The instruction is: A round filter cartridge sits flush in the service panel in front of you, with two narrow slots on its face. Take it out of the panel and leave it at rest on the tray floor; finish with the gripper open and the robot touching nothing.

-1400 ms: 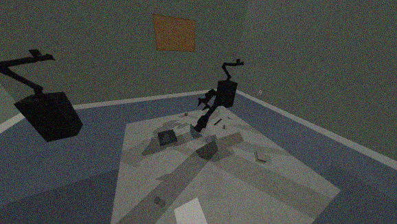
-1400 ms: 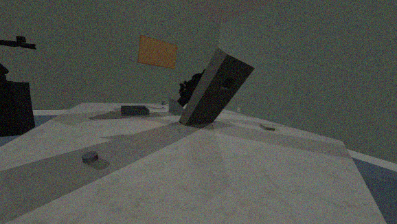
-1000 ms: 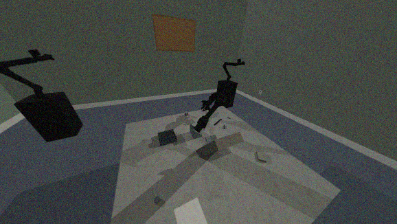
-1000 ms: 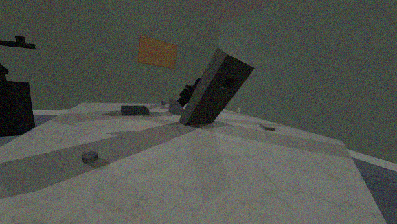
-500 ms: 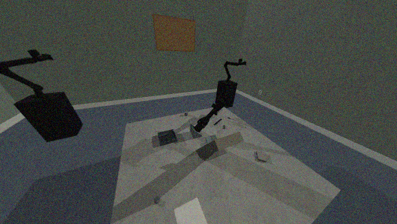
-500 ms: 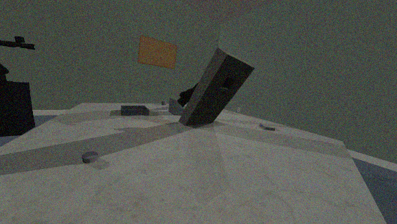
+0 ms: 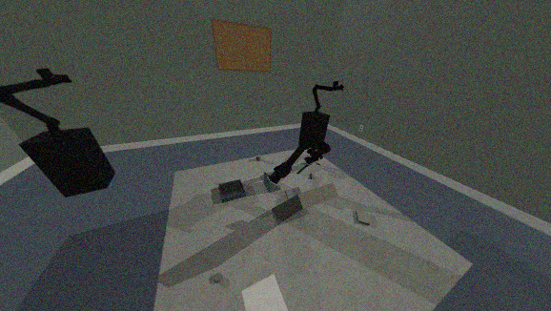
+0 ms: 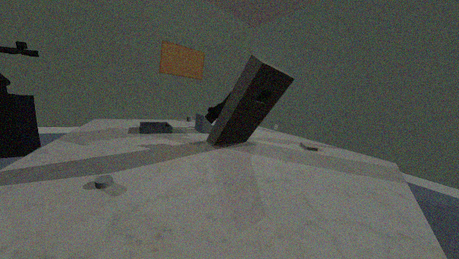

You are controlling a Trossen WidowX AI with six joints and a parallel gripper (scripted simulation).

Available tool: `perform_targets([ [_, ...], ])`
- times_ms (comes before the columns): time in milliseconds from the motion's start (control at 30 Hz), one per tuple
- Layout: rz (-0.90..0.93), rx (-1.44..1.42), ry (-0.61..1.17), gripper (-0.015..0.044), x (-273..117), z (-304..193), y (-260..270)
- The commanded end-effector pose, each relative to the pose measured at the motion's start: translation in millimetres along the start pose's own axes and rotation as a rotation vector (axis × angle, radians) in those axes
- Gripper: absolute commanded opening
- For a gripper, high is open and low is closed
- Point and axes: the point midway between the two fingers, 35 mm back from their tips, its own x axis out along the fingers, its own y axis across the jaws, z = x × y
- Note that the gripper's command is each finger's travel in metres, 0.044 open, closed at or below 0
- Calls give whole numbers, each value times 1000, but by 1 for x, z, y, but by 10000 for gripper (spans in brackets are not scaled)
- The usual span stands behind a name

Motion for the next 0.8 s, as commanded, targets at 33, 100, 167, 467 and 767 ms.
perform_targets([
  [33, -149, 185, 59, 111, -31, -50, -19],
  [100, -200, 259, 94, 111, -46, -75, -22],
  [167, -247, 332, 129, 111, -61, -99, -22],
  [467, -403, 657, 297, 111, -129, -203, 12],
  [767, -602, 982, 463, 111, -215, -281, 80],
])
